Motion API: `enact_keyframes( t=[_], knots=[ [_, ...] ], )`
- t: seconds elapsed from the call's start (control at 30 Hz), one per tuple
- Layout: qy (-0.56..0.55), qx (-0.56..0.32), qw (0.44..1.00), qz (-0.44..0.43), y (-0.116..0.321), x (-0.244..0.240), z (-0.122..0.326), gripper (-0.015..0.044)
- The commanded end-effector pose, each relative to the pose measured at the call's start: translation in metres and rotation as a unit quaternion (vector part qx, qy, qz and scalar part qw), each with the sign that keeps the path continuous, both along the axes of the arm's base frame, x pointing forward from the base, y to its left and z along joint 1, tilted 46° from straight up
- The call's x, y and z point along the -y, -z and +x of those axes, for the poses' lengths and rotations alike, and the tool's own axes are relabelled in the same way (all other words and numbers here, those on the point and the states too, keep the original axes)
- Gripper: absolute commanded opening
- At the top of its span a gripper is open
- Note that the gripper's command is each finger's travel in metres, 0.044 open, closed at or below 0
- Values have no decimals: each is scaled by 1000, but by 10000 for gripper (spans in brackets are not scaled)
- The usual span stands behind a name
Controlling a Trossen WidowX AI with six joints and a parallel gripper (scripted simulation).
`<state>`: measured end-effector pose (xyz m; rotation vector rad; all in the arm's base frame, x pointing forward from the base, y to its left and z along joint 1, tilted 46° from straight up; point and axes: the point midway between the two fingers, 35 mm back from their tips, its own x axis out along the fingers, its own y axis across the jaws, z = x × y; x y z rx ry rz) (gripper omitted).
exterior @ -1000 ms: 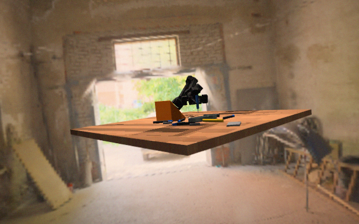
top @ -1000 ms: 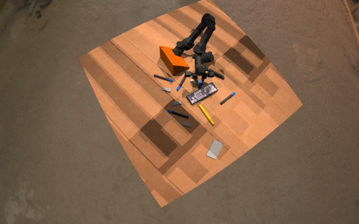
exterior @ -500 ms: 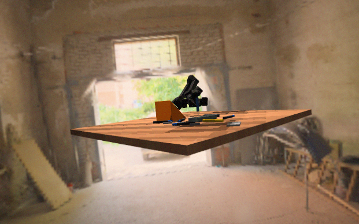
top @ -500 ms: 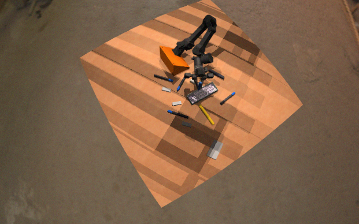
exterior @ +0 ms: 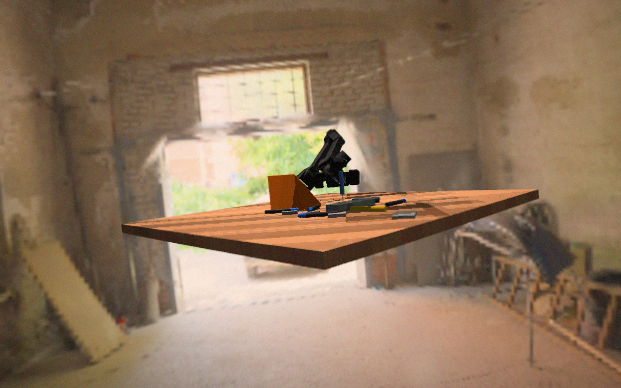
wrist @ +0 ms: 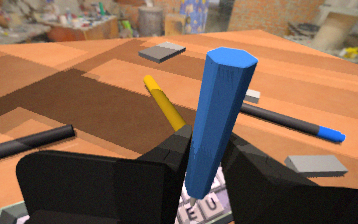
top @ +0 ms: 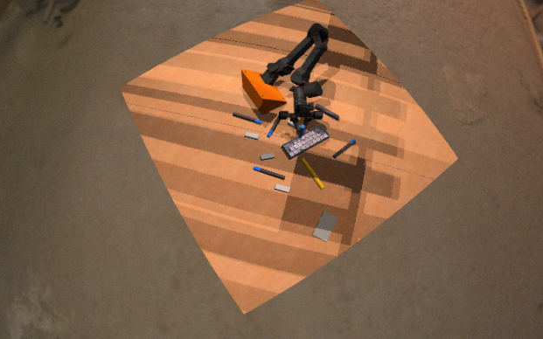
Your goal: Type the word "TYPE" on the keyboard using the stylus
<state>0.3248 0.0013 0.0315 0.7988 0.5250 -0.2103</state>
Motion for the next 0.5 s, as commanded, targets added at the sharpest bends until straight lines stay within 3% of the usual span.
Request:
enact_keyframes(
  t=[0.0, 0.47],
  knots=[
    [3, -3, 1000, 0, 3, -1, -1, 81],
    [3, -3, 1000, 0, 7, -5, -2, 81]
  ],
)
